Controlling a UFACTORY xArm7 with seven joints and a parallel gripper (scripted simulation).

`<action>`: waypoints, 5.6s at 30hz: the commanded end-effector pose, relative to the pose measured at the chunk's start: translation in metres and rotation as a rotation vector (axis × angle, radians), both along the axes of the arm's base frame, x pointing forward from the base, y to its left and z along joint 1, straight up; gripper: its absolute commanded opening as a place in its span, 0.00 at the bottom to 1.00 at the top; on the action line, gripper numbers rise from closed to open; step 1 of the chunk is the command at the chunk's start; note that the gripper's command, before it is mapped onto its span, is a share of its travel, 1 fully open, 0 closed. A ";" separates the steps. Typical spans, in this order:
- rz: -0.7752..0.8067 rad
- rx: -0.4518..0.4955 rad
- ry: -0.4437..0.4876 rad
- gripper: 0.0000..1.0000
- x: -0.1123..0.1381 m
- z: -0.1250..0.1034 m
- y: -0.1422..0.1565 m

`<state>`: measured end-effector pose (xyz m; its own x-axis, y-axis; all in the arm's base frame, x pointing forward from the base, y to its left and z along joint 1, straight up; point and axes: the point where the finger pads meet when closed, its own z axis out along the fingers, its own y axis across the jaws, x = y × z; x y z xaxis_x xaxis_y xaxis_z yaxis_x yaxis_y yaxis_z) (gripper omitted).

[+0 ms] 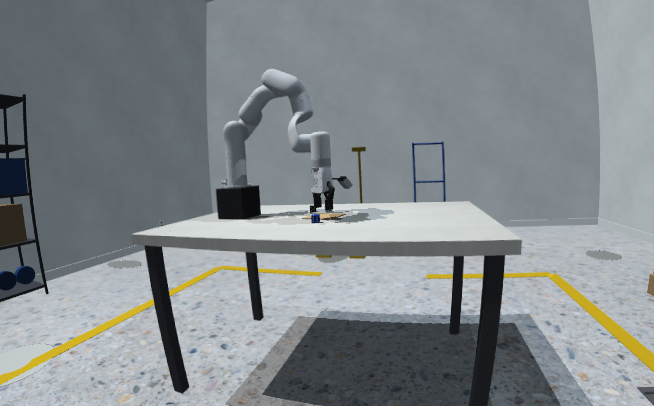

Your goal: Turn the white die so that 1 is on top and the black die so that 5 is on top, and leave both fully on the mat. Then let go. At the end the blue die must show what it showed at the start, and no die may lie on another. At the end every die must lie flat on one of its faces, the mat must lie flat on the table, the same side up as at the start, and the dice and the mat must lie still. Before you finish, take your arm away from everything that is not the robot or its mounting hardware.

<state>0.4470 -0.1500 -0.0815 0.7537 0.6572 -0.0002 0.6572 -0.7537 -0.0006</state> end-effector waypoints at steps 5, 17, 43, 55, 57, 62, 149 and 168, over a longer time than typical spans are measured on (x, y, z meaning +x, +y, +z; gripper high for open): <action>0.000 -0.001 -0.004 1.00 0.001 0.001 0.024; 0.000 -0.001 -0.004 1.00 -0.002 0.001 0.114; 0.000 -0.001 -0.004 1.00 -0.008 0.001 0.266; 0.000 -0.001 -0.004 1.00 -0.009 0.001 0.286; 0.000 -0.001 -0.004 1.00 -0.009 0.001 0.286; 0.000 -0.001 -0.004 1.00 -0.009 0.001 0.286; 0.000 -0.001 -0.004 1.00 -0.085 0.001 0.294; 0.000 -0.001 -0.004 1.00 -0.085 0.018 0.294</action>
<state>0.3599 0.1433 -0.0786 0.7532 0.6578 -0.0018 0.6578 -0.7532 0.0012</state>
